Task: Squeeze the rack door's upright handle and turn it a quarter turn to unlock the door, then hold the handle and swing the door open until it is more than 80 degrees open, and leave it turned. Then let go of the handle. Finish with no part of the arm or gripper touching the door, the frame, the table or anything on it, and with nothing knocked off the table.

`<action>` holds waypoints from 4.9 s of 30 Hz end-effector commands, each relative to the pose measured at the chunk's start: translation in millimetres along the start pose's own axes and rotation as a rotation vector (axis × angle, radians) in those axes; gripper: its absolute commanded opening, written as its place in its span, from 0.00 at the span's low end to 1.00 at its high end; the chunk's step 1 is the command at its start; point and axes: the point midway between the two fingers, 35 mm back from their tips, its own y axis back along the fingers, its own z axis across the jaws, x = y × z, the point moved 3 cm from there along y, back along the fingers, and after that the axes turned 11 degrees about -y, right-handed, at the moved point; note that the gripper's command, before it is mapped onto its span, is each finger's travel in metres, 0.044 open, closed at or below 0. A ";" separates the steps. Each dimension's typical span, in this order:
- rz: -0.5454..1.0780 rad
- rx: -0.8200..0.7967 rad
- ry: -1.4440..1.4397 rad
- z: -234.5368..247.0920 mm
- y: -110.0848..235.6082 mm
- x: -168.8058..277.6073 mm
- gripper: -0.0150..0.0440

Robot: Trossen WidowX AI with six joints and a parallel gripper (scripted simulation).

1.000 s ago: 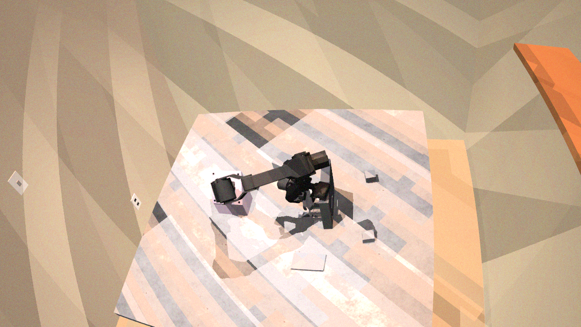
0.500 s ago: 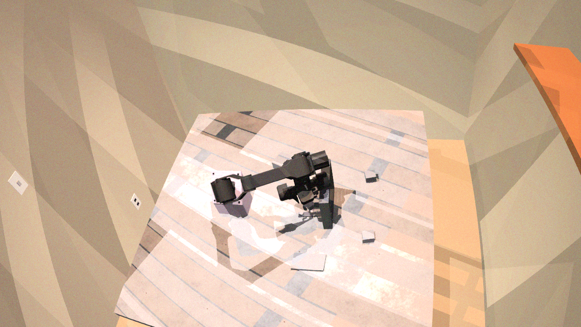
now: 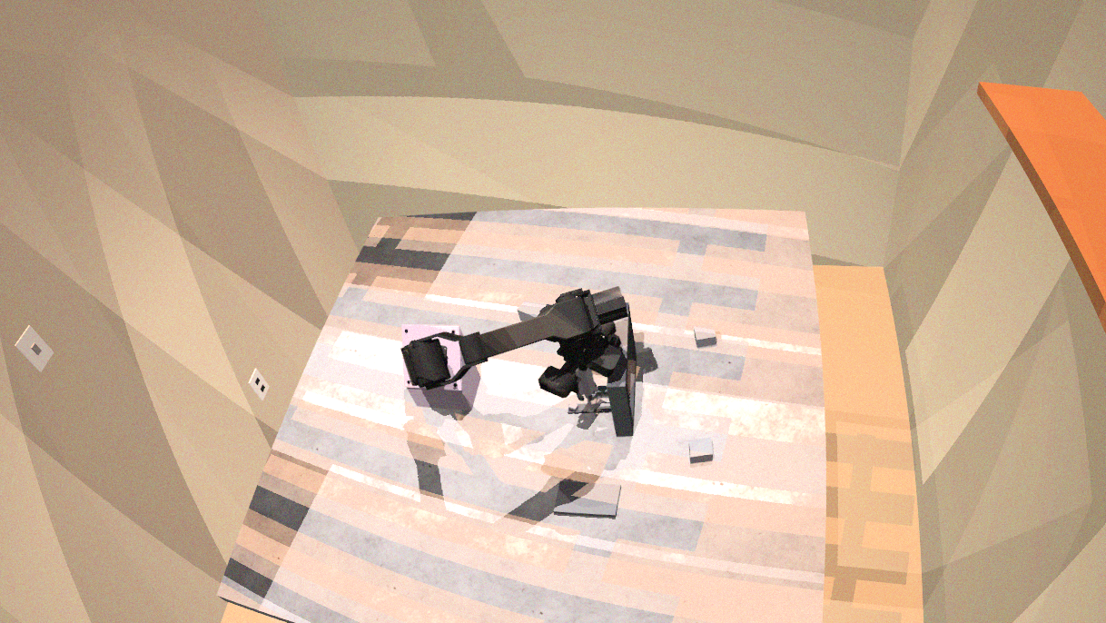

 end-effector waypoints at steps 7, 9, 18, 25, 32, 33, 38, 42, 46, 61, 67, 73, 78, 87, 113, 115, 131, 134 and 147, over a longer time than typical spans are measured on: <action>0.002 -0.001 0.483 0.1 -0.2 0.1 0.75; 0.001 -0.001 0.582 0.1 -0.2 0.1 0.75; 0.001 -0.002 1.028 0.1 -0.2 0.1 0.75; 0.001 -0.002 1.375 0.1 -0.2 0.1 0.75; 0.001 -0.002 1.722 0.1 -0.2 0.1 0.75; 0.001 -0.002 1.771 0.1 -0.2 0.1 0.75; 0.000 -0.002 2.019 0.1 -0.2 0.1 0.75; 0.000 -0.002 2.209 0.1 -0.2 0.2 0.75; 0.000 -0.003 2.242 0.1 -0.2 0.2 0.75; 0.000 -0.003 2.242 0.1 -0.2 0.2 0.61; 0.000 -0.003 2.242 0.1 -0.2 0.2 0.55; 0.000 -0.003 2.242 0.1 -0.2 0.2 0.48; 0.000 -0.003 2.242 0.1 -0.2 0.2 0.42; 0.000 -0.003 2.242 0.1 -0.2 0.2 0.32; 0.001 -0.003 1.865 -3.4 -0.2 17.1 0.29; 0.001 -0.003 1.829 -3.7 -0.2 19.7 0.29; 0.002 -0.004 1.558 -4.7 -0.2 46.8 0.29; 0.002 -0.004 1.510 -4.3 -0.2 52.6 0.29; 0.003 -0.005 1.315 0.5 -0.1 77.5 0.29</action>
